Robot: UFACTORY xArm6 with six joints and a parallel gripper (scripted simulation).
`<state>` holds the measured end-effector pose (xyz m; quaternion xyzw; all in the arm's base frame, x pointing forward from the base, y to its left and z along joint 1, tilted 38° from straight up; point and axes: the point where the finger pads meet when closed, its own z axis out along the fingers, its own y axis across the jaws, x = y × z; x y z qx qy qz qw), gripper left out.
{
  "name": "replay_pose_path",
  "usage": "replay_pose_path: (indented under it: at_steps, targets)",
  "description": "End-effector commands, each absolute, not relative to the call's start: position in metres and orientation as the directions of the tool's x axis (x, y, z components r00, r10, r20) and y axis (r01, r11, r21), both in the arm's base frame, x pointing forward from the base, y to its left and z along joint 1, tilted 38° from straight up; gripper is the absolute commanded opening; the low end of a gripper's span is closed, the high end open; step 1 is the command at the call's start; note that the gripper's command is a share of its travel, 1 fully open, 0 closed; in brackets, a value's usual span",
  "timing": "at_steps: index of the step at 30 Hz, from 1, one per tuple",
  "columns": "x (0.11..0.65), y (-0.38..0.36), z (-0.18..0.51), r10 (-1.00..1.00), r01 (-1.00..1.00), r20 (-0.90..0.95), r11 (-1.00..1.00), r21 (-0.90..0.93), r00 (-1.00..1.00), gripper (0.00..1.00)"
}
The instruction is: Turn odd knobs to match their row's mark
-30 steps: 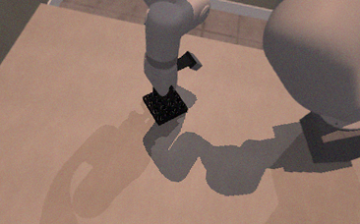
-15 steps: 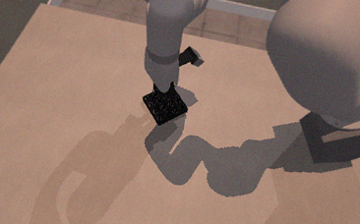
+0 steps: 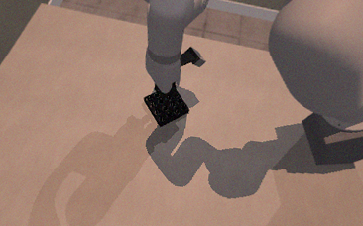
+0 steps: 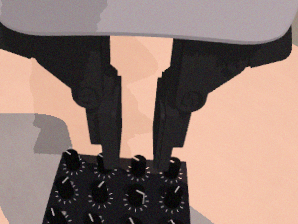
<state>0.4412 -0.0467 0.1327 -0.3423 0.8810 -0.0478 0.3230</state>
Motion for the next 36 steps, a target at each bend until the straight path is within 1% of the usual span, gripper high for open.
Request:
replay_pose_path:
  at_steps: [1, 36]
  targets:
    - [0.4416, -0.047, 0.1336, -0.634, -0.572, -0.537, 0.761, -0.307, -0.556, 0.19]
    - [0.4479, -0.0456, 0.1259, -0.634, -0.572, -0.537, 0.761, -0.306, -0.556, 0.19]
